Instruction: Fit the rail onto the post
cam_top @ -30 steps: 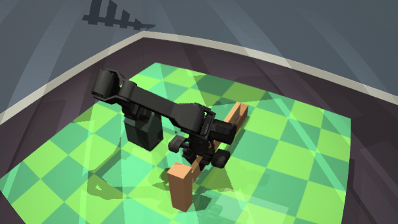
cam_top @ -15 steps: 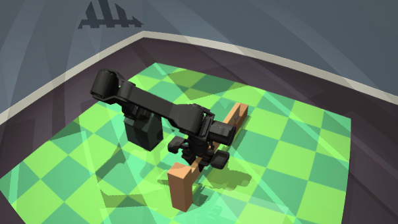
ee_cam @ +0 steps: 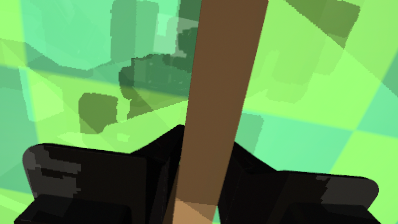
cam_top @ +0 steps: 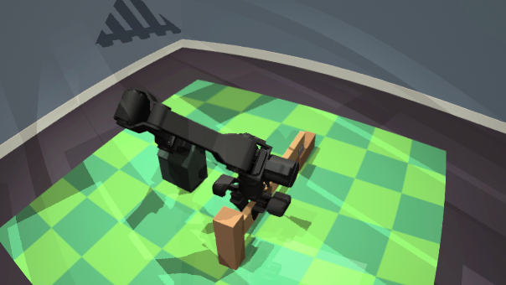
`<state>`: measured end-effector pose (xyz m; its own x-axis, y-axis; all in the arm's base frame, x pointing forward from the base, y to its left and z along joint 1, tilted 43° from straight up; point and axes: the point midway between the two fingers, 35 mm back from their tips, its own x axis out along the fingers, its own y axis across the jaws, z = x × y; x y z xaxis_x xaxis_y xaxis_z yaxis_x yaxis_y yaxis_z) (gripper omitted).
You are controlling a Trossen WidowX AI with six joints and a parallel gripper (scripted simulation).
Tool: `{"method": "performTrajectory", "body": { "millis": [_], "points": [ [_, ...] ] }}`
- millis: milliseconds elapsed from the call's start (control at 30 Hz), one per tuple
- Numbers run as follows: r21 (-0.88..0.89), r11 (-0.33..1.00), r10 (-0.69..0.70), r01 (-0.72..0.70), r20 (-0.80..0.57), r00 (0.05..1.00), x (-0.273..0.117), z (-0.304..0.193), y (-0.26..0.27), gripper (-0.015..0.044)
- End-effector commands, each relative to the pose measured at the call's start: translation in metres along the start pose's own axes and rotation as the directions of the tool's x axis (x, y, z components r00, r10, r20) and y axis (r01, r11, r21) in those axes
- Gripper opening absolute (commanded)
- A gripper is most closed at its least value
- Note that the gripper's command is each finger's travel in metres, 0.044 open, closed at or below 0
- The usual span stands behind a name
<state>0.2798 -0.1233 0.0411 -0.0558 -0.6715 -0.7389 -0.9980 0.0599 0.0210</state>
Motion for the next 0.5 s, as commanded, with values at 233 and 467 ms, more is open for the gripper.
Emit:
{"method": "performTrajectory", "body": {
  "millis": [233, 467],
  "points": [
    [-0.002, 1.000, -0.004, 0.004, -0.004, 1.000, -0.0016, -0.0050, -0.0014, 0.0000],
    [-0.002, 1.000, -0.004, 0.004, -0.004, 1.000, -0.0018, -0.0073, -0.0014, 0.0000]
  ]
}}
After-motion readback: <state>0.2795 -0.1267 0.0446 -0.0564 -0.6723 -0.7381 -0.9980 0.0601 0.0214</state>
